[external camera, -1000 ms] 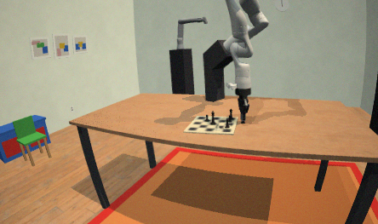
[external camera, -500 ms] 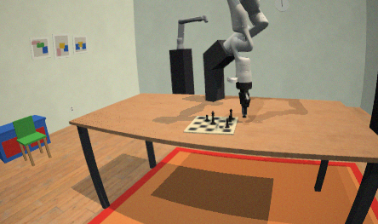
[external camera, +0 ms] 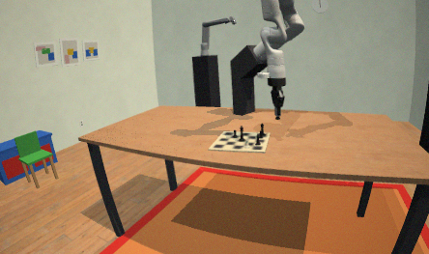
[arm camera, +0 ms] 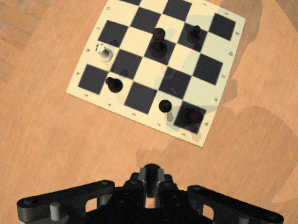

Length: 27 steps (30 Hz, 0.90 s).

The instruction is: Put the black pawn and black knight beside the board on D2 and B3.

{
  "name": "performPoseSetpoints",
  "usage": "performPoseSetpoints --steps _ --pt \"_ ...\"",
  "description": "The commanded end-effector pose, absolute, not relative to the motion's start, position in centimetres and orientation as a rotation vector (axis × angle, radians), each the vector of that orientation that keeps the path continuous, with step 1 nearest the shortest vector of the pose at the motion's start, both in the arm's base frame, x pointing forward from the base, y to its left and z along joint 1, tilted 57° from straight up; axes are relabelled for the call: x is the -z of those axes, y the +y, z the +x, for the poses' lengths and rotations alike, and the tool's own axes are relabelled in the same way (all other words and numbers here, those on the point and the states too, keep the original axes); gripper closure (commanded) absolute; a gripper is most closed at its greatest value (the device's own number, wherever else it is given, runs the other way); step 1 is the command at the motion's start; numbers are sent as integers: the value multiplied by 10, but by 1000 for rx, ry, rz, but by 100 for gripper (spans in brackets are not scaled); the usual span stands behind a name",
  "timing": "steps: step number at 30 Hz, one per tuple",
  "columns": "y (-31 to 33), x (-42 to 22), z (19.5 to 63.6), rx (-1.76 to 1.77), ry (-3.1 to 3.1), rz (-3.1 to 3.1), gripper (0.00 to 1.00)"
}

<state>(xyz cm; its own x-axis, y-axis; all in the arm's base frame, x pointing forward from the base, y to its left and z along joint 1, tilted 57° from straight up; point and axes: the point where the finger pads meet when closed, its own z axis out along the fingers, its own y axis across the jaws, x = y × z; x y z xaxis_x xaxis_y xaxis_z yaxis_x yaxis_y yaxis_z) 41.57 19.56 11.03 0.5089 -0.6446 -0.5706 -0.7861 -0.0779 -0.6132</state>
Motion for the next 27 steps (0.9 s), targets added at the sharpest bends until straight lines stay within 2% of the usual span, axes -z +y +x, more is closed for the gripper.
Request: performPoseSetpoints --steps 1,19,27 --pt "182 -114 420 -164 1219 -1777 100" --pt "178 -112 422 -173 1232 -1770 100" --pt "141 -82 452 -276 1383 -1671 100"
